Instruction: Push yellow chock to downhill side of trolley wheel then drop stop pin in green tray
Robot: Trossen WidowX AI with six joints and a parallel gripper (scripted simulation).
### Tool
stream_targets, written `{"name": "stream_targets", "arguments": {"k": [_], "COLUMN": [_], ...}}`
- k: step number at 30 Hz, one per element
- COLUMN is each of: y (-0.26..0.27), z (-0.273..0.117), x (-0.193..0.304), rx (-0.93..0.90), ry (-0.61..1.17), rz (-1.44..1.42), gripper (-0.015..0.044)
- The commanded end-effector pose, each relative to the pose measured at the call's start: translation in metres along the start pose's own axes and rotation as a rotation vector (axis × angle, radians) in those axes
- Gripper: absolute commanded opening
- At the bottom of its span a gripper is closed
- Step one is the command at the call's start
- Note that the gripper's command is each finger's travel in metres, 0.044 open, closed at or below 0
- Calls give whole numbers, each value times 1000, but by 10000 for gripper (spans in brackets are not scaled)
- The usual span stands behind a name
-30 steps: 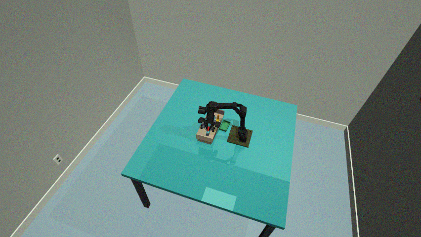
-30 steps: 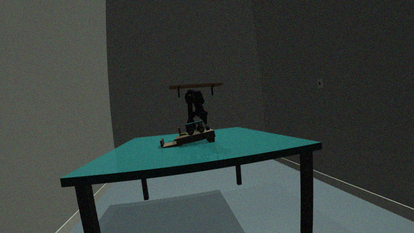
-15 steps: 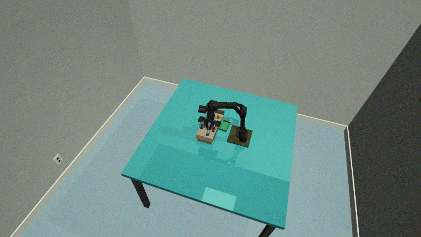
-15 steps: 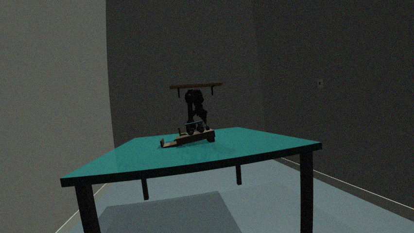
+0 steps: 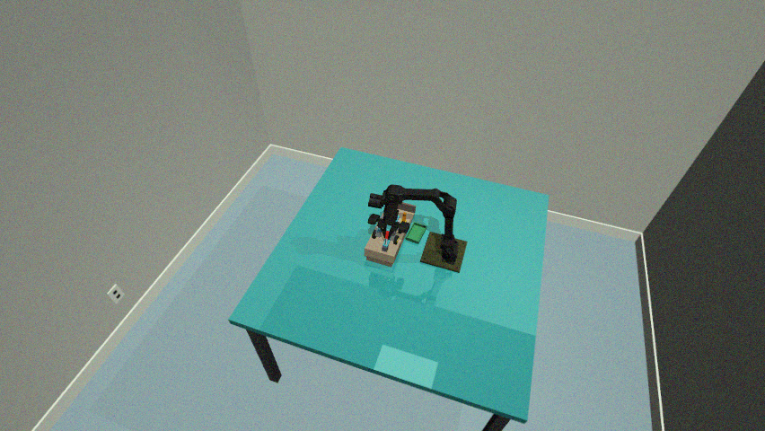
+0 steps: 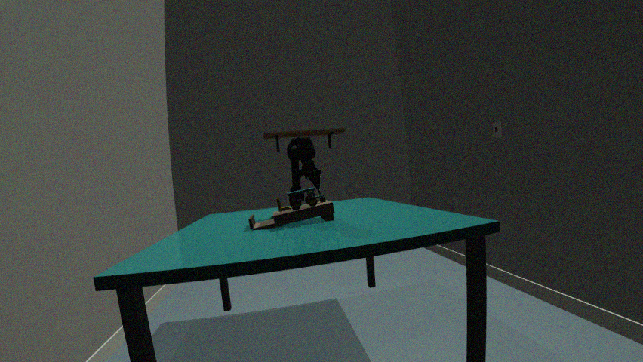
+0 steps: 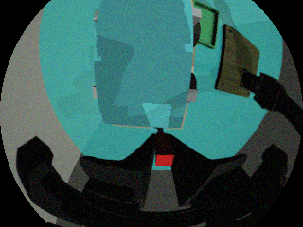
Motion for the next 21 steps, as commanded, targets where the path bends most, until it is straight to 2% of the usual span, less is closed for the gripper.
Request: {"name": "stream_targets", "arguments": {"k": [1,21], "y": [0,1], "z": [-5,-15], "x": [1,3], "rx": [-4,-4], "ry": [5,4], "rz": [-5,-5], "gripper": [0,0]}}
Point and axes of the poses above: the point midway between the two fingers, 35 mm back from their tips, its own z axis out along the fingers, its own y axis across the jaws, x = y × z, the point moved 5 cm from there along -z, back along the fingers, and after that the axes turned 1 degree about -z, right-handed, at the moved point
